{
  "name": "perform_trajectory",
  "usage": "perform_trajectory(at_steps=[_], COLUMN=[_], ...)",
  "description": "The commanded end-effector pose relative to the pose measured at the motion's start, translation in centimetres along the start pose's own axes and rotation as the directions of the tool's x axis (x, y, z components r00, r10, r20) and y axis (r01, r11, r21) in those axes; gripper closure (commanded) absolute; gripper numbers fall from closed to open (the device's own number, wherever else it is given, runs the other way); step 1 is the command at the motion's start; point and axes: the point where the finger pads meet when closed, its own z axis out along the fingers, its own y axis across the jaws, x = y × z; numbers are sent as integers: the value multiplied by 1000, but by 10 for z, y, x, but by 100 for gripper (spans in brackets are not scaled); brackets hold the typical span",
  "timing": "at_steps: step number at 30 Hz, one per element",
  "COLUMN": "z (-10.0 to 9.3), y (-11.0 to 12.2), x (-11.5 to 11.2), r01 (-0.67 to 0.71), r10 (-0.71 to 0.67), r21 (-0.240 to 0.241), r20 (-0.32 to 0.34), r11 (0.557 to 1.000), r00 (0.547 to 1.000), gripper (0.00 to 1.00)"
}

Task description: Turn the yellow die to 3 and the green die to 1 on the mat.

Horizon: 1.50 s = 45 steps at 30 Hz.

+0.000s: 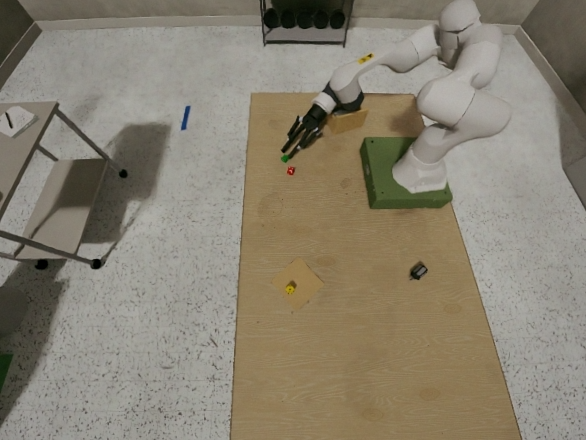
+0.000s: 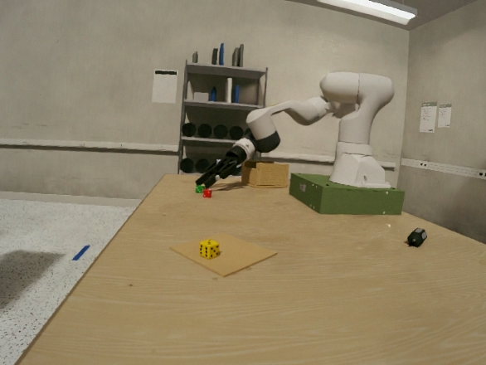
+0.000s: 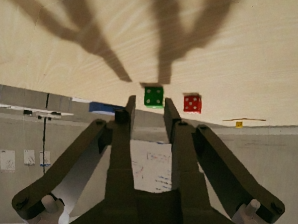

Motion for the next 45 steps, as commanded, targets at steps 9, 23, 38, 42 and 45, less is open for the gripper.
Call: perform_trajectory(at_steps=[9, 23, 38, 42, 45], z=[-19, -31, -48, -46, -43], y=[5, 5, 5, 5, 4], x=[-3, -25, -56, -58, -65], r01=[9, 9, 9, 9, 13], r10=[-9, -9, -9, -10, -14], r21=[-15, -15, -15, -14, -6], r20=[6, 6, 6, -28, -143], r11=[1000, 1000, 1000, 1000, 1000], r00=[1000, 1000, 1000, 1000, 990], gripper=[68, 68, 68, 68, 68])
